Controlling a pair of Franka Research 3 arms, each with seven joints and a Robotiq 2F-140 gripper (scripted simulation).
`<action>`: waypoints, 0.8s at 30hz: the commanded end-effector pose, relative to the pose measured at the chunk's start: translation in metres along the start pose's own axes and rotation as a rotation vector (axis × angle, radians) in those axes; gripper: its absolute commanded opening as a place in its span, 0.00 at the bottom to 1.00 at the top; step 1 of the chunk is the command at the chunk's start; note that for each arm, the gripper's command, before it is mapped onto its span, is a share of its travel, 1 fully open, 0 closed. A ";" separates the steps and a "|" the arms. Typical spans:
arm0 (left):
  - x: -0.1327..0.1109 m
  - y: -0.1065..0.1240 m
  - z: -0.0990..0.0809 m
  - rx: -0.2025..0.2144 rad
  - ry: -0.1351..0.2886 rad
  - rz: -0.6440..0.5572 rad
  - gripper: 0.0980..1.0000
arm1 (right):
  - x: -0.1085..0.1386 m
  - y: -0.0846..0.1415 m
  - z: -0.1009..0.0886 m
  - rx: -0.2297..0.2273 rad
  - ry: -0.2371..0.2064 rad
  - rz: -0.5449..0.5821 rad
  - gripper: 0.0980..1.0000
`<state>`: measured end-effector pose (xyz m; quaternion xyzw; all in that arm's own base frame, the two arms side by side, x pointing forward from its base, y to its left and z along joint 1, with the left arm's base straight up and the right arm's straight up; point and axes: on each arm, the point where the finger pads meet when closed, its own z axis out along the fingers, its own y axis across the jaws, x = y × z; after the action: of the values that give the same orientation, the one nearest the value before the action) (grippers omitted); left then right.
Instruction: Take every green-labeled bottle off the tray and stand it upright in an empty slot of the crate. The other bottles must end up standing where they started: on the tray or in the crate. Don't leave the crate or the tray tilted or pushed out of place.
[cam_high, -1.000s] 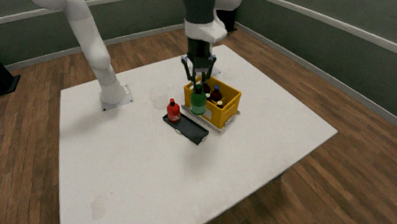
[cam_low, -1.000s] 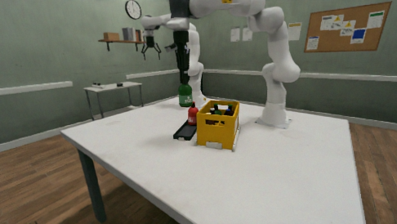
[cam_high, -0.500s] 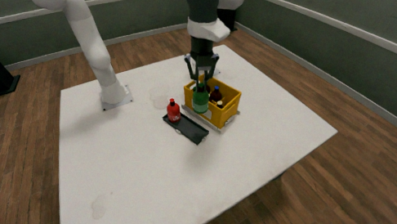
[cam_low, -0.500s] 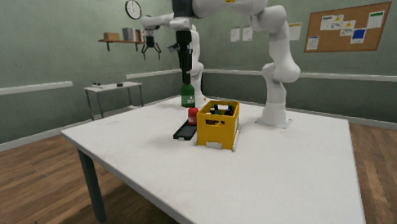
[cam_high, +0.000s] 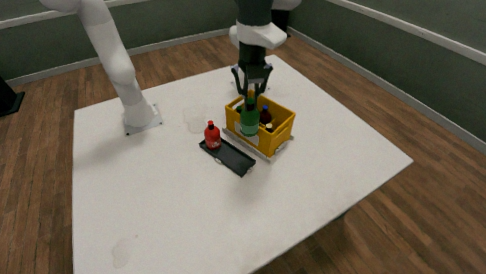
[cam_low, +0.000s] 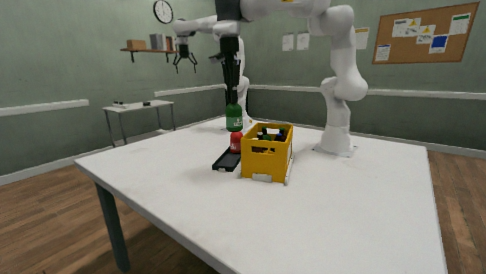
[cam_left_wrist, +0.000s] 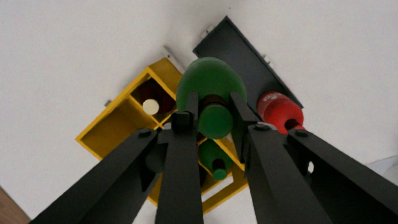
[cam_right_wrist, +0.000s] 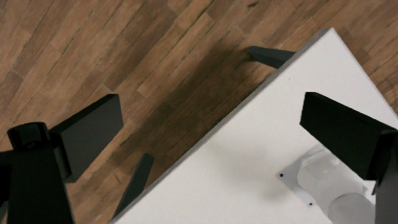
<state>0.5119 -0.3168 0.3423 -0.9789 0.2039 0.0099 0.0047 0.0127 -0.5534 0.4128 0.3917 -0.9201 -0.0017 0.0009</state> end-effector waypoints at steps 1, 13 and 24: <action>0.001 -0.006 -0.007 -0.005 0.021 0.011 0.00 | 0.001 -0.001 0.000 0.004 0.000 -0.004 1.00; -0.011 -0.022 -0.007 -0.005 0.021 0.011 0.00 | 0.001 -0.001 0.000 0.004 0.000 -0.004 1.00; -0.025 -0.042 -0.007 -0.005 0.021 0.011 0.00 | 0.001 -0.001 0.000 0.004 0.000 -0.004 1.00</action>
<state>0.5031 -0.2718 0.3429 -0.9797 0.2003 0.0097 0.0050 0.0127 -0.5534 0.4128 0.3917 -0.9201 -0.0017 0.0009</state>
